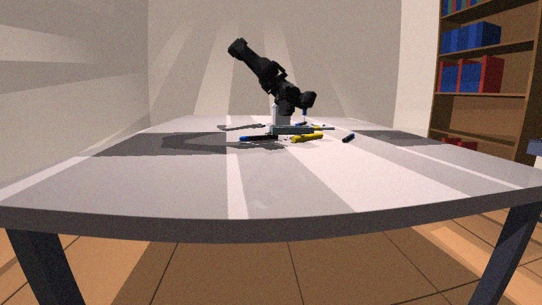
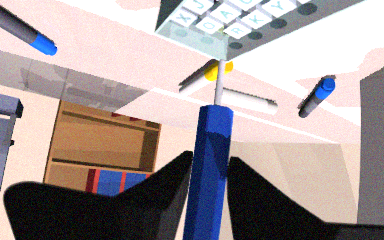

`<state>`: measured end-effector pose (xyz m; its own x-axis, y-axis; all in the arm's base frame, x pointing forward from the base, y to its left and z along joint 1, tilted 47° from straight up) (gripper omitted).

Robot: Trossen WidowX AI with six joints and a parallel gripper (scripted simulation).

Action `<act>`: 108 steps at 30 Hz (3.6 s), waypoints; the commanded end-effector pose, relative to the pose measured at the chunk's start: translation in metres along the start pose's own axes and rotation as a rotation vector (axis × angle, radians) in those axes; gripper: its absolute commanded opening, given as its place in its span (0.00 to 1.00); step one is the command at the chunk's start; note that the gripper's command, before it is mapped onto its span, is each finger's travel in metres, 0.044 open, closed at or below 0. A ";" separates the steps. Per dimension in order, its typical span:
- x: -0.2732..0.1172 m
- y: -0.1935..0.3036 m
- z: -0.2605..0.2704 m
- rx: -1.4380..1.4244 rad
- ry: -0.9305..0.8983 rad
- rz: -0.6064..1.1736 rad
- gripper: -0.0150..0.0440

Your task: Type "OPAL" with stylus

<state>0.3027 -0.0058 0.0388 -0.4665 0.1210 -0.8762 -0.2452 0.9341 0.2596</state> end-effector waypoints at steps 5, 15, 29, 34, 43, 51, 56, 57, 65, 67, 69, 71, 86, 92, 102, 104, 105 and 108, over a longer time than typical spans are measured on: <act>-0.025 -0.011 -0.018 0.006 -0.002 0.003 0.25; -0.015 -0.029 -0.016 0.006 -0.002 0.003 0.25; -0.013 -0.033 -0.015 0.006 -0.002 0.002 0.39; -0.013 -0.033 -0.015 0.006 -0.002 0.002 0.39; -0.012 -0.036 -0.015 0.006 -0.002 0.002 0.39; -0.011 -0.038 -0.014 0.006 -0.002 0.002 0.39; -0.010 -0.040 -0.014 0.006 -0.002 0.002 0.39; -0.010 -0.040 -0.014 0.006 -0.002 0.002 0.39; -0.009 -0.040 -0.014 0.006 -0.002 0.002 0.39; -0.009 -0.041 -0.014 0.006 -0.002 0.002 0.39; -0.009 -0.041 -0.014 0.006 -0.002 0.002 0.39; -0.008 -0.042 -0.014 0.006 -0.002 0.002 0.39; -0.006 -0.047 -0.014 0.007 -0.001 0.002 0.39; -0.004 -0.049 -0.014 0.007 -0.001 0.002 0.39; -0.006 -0.046 -0.014 0.007 -0.001 0.002 0.39; -0.008 -0.043 -0.014 0.007 -0.002 0.002 0.39; -0.009 -0.040 -0.014 0.006 -0.002 0.002 0.39; -0.017 -0.027 -0.015 0.006 -0.002 0.002 0.39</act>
<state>0.3051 -0.0493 0.0428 -0.4654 0.1207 -0.8768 -0.2405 0.9361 0.2565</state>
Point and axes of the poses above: the point midway between the two fingers, 35 mm back from their tips, its own x axis out along the fingers, its own z axis across the jaws, y = z × x, the point moved 8 cm from there along -x, back along the fingers, and after that the axes turned 4 degrees about x, right-handed, at the moved point
